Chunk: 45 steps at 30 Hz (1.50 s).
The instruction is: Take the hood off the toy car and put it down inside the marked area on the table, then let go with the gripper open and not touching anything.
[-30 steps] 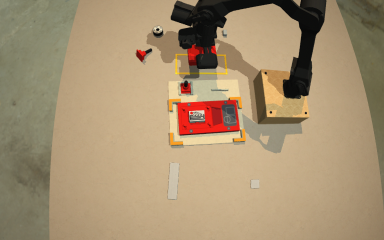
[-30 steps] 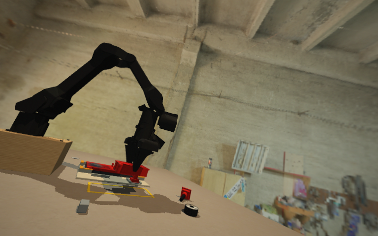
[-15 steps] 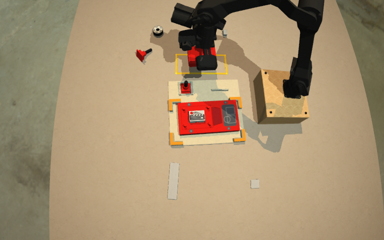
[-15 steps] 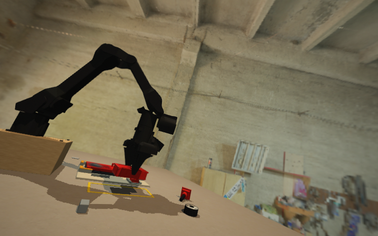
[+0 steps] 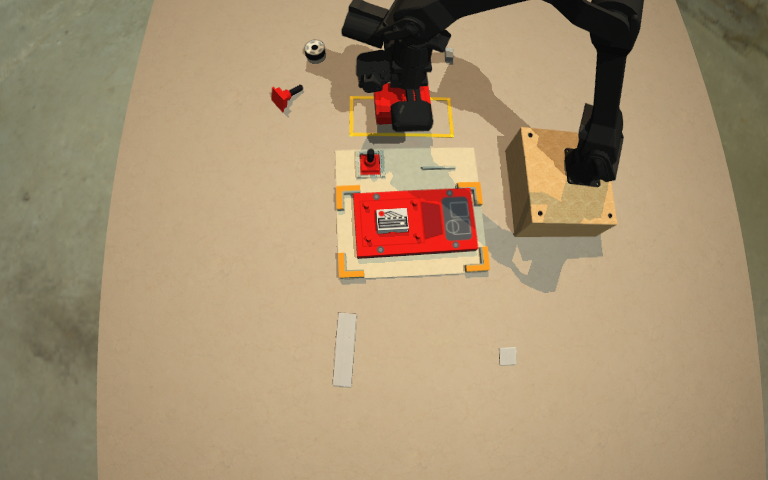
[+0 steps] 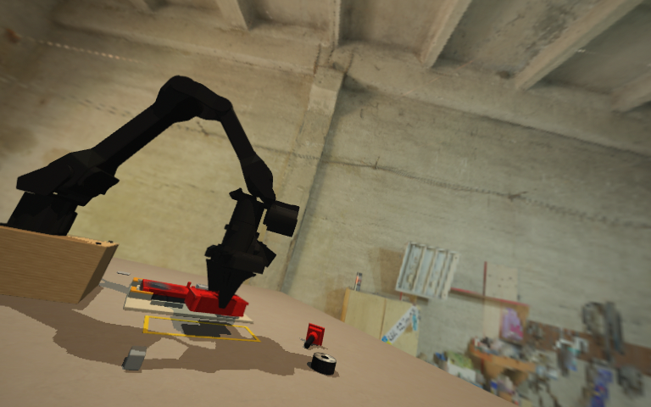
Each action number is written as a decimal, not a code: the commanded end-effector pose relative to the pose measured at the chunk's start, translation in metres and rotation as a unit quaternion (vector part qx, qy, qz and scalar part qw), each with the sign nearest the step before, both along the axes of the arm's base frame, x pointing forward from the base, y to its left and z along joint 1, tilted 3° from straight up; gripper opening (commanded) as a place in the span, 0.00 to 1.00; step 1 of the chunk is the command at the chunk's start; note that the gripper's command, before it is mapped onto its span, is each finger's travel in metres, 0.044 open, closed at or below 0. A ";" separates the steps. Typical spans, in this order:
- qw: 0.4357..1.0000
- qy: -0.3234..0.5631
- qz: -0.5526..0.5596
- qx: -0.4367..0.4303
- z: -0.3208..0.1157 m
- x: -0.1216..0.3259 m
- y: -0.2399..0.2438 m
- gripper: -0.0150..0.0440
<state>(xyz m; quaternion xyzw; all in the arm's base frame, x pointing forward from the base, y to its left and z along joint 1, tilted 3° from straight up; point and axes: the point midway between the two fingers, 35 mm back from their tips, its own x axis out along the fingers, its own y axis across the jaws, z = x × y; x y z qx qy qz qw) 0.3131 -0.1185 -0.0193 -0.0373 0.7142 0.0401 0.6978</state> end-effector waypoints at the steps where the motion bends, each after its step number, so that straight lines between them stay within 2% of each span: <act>1: 1.000 0.002 0.002 -0.002 -0.003 -0.001 -0.001 0.25; 45: 1.000 0.002 0.002 -0.002 -0.026 -0.003 0.000 0.25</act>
